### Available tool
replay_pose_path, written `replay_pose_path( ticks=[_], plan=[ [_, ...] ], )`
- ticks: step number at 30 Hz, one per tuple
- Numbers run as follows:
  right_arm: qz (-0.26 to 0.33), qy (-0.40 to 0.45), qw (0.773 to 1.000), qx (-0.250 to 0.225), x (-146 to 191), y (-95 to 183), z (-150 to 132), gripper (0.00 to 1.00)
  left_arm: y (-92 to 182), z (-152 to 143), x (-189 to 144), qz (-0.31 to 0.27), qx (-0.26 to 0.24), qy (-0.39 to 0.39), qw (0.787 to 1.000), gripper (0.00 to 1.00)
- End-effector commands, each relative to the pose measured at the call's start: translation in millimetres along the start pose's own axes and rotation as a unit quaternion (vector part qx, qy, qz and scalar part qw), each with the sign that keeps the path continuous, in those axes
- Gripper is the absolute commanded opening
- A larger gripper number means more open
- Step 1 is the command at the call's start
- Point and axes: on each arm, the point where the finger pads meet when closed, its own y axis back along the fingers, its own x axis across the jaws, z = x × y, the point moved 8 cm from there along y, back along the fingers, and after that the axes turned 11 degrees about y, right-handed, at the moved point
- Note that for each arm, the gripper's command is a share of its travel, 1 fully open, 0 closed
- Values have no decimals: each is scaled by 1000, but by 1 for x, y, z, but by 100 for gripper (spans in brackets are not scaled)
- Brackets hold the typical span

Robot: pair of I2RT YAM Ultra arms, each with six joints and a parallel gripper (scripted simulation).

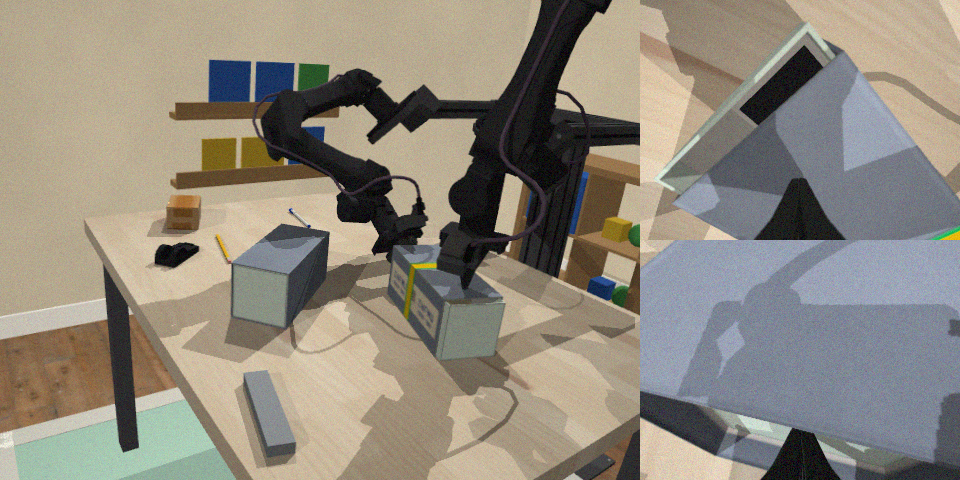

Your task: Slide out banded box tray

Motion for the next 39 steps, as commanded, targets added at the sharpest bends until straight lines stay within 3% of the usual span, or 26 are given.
replay_pose_path(
  ticks=[1, 8, 19, 25, 39],
  plan=[
    [-51, 25, 997, -45, -35, -11, 21, 1, -13, -36, -1, -9, 76, -20, 997, 1],
    [-55, 28, 997, -47, -39, -15, 24, 1, -13, -36, -1, -9, 76, -20, 997, 1],
    [18, 2, 1000, -11, -1, -24, 19, 1, -13, -36, -1, -10, 76, -20, 997, 1],
    [15, 3, 1000, -13, -4, -23, 19, 1, -13, -36, -1, -10, 76, -20, 997, 1],
    [3, 5, 1000, -12, -8, 15, 14, 1, -14, -32, -1, -9, 76, -20, 997, 1]
  ],
)
